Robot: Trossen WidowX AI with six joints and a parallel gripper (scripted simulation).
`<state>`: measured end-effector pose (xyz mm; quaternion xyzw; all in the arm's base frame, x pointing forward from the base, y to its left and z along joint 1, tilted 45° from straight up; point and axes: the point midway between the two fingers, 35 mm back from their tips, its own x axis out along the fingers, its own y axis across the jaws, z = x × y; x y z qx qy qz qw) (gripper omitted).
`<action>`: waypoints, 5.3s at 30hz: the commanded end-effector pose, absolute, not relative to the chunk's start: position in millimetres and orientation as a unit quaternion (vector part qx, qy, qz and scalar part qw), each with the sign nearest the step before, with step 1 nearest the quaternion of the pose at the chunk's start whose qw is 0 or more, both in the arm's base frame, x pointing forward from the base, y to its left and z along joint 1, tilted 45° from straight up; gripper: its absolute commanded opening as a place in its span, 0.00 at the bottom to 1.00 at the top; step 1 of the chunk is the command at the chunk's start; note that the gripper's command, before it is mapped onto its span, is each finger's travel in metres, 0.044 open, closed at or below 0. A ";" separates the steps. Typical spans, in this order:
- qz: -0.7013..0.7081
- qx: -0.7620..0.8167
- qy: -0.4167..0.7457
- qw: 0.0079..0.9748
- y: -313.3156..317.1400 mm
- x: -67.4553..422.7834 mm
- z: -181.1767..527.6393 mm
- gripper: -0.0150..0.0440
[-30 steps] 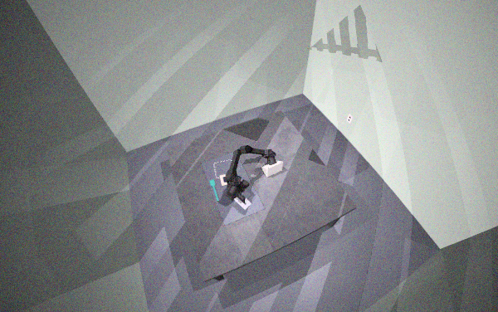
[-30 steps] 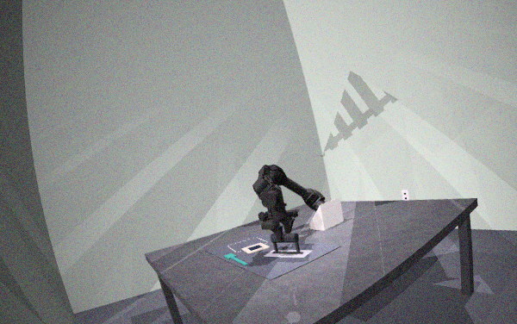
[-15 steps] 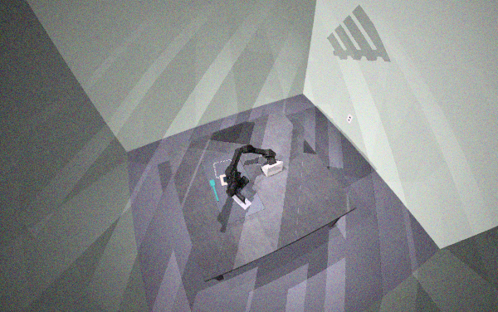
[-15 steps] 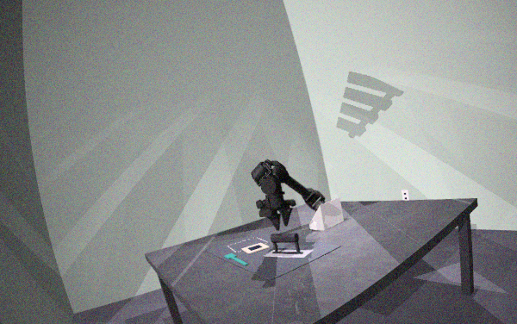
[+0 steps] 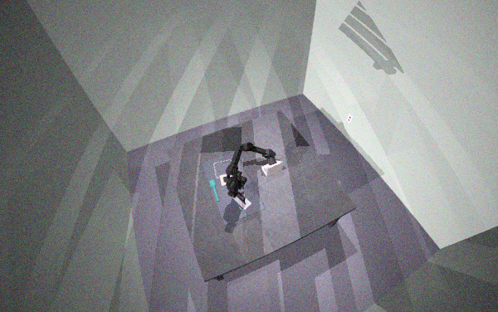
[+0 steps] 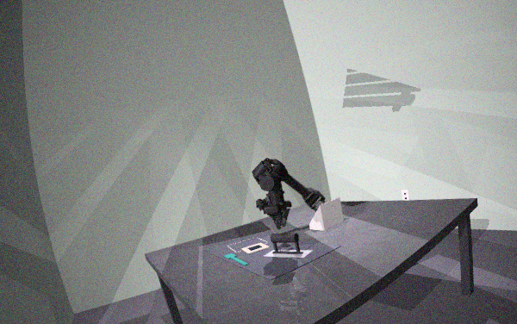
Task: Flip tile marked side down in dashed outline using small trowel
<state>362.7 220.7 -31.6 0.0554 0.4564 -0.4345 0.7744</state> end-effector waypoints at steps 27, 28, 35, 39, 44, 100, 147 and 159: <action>-0.087 -0.280 0.535 0.792 219.0 367.2 -51.1 0.76; -0.075 -0.293 0.534 0.790 218.9 367.0 -51.3 0.76; 0.004 -0.379 0.516 0.768 217.2 365.8 -52.6 0.76; 0.046 -0.427 0.501 0.751 215.7 364.8 -52.9 0.76; 0.093 -0.487 0.477 0.726 213.4 363.1 -52.8 0.76; 0.281 -0.895 0.184 0.293 158.8 332.8 -41.1 0.76; 0.279 -0.896 0.185 0.292 148.6 376.8 -75.0 0.45; 0.279 -0.896 0.185 0.292 148.6 376.8 -75.0 0.31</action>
